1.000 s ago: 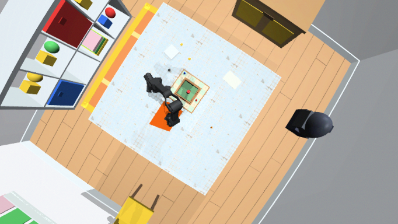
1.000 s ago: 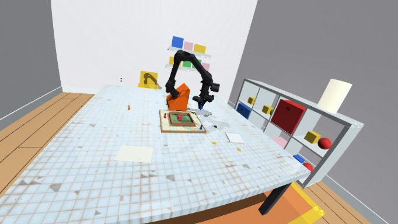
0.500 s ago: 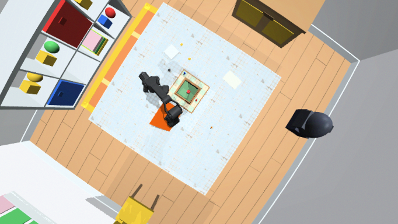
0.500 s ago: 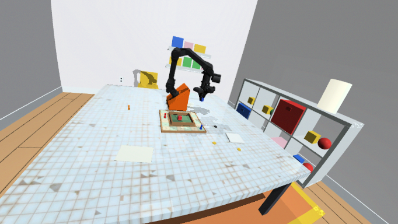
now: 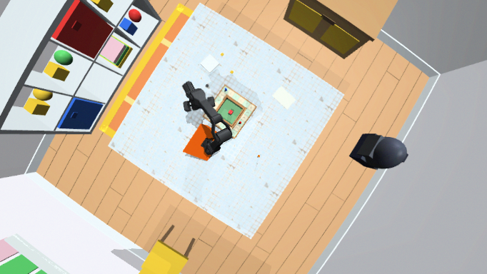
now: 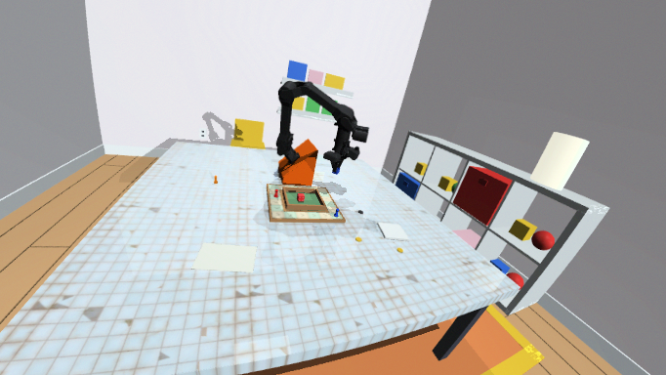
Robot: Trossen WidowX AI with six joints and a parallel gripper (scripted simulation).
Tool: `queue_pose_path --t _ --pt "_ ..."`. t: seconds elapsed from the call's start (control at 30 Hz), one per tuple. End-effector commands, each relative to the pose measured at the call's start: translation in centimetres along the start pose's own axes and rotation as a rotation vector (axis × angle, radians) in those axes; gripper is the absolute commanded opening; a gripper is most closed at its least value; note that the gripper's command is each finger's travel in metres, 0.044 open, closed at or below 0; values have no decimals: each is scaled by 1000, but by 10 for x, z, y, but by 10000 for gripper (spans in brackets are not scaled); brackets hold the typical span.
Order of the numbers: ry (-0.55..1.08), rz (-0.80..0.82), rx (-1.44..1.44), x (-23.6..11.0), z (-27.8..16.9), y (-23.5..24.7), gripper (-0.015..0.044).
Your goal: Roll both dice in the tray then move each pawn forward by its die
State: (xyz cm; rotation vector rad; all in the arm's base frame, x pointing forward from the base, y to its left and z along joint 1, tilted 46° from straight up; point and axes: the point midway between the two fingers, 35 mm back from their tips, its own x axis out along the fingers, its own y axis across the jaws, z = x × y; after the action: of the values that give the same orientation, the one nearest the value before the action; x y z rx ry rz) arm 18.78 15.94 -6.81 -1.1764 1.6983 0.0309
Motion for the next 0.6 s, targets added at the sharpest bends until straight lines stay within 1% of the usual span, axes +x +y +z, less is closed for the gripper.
queue_pose_path --t 0.0,0.57 --pt "-7 11 -94 3 6 -24 0" --pt "-12 -20 -475 12 12 -98 0"
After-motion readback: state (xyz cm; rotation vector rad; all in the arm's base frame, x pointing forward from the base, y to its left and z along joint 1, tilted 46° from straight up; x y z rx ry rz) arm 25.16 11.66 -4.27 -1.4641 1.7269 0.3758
